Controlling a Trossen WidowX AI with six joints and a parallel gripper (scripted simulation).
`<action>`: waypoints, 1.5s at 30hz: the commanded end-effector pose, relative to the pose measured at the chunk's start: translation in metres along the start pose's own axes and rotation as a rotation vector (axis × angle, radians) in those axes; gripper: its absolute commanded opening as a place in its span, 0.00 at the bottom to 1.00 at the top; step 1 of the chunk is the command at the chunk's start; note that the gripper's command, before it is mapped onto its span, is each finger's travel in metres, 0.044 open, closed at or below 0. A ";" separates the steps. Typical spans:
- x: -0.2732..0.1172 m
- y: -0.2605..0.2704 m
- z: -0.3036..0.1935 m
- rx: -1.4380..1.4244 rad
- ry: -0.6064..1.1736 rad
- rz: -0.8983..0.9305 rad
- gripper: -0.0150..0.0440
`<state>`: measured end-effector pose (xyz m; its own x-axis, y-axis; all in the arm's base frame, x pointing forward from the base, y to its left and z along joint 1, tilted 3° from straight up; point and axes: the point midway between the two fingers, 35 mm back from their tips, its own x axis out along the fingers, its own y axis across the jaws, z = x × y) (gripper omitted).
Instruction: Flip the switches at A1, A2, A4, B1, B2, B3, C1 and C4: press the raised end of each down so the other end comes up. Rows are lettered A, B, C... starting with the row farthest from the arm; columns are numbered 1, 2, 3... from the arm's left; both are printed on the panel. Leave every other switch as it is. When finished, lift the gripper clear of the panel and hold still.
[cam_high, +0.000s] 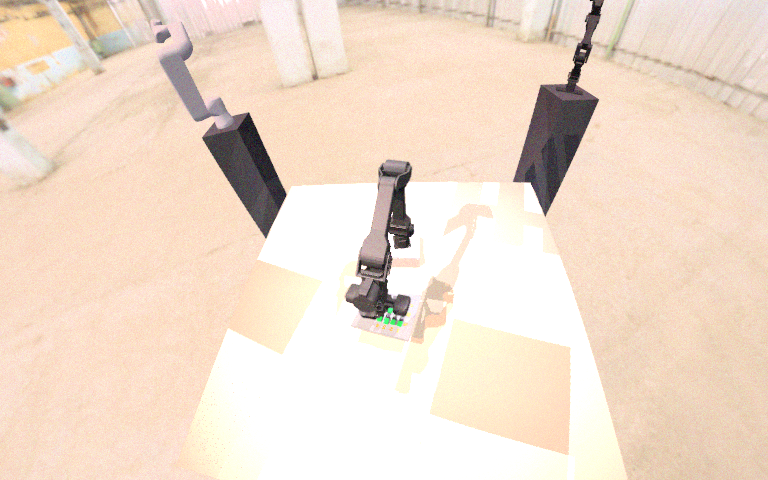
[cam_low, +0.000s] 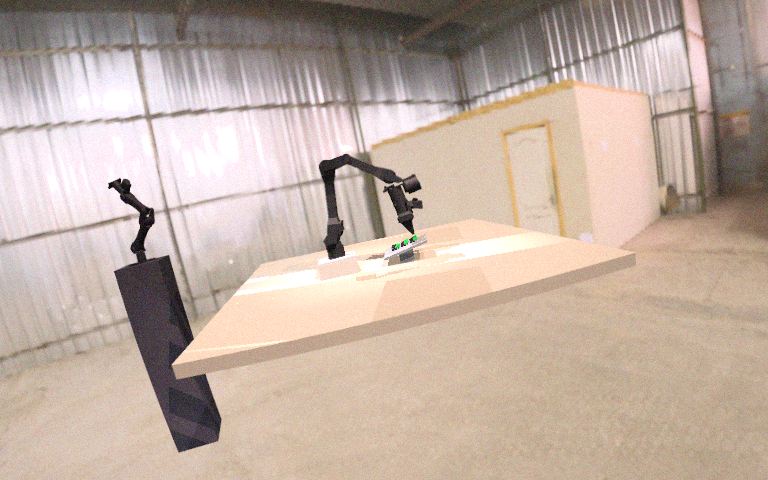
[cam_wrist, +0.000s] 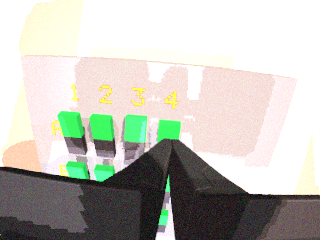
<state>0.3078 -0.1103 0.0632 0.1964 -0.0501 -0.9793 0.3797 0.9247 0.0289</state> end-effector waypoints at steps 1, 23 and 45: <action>0.005 0.001 -0.001 -0.004 0.003 0.004 0.25; 0.014 0.001 -0.001 -0.004 0.003 0.004 0.25; 0.017 0.001 -0.001 -0.004 0.003 0.004 0.25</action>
<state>0.3103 -0.1110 0.0469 0.1923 -0.0484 -0.9801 0.3793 0.9248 0.0287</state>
